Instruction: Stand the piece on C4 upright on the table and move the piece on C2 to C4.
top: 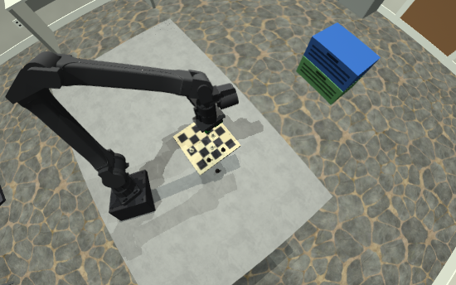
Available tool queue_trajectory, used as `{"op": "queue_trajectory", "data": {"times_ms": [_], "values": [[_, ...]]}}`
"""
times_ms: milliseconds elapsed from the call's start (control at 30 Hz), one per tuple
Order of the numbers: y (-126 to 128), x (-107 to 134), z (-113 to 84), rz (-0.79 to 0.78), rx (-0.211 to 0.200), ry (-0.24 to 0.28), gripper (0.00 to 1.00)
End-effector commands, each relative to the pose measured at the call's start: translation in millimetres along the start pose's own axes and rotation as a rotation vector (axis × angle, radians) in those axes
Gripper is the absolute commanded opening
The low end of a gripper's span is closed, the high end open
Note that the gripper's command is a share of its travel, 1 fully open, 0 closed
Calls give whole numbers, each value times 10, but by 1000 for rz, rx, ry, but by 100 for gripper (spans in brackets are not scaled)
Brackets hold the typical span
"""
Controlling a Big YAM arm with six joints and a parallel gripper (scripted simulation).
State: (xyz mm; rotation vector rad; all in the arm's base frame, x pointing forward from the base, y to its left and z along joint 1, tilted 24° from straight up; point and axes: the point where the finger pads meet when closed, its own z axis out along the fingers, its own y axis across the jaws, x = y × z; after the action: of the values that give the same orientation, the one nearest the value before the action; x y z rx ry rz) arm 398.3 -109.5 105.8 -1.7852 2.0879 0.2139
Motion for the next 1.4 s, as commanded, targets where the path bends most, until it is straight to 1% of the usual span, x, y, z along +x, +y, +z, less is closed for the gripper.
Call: {"op": "queue_trajectory", "data": {"times_ms": [0,100,133,833,933,1033,1167,1233,1267,1333,1367], "values": [[-220,51,-224,-18,45,8,33],[-223,32,-217,-23,43,7,33],[-232,10,-263,-29,55,11,100],[-232,10,-277,-27,57,12,100],[-233,13,-361,-28,70,16,100],[-229,11,-439,-29,70,16,100],[-219,9,-617,-29,70,18,100],[-219,9,-617,-29,70,18,100],[-212,41,-597,-21,53,12,100],[-209,7,-782,-29,71,19,100],[-206,6,-839,-29,71,20,100]]}}
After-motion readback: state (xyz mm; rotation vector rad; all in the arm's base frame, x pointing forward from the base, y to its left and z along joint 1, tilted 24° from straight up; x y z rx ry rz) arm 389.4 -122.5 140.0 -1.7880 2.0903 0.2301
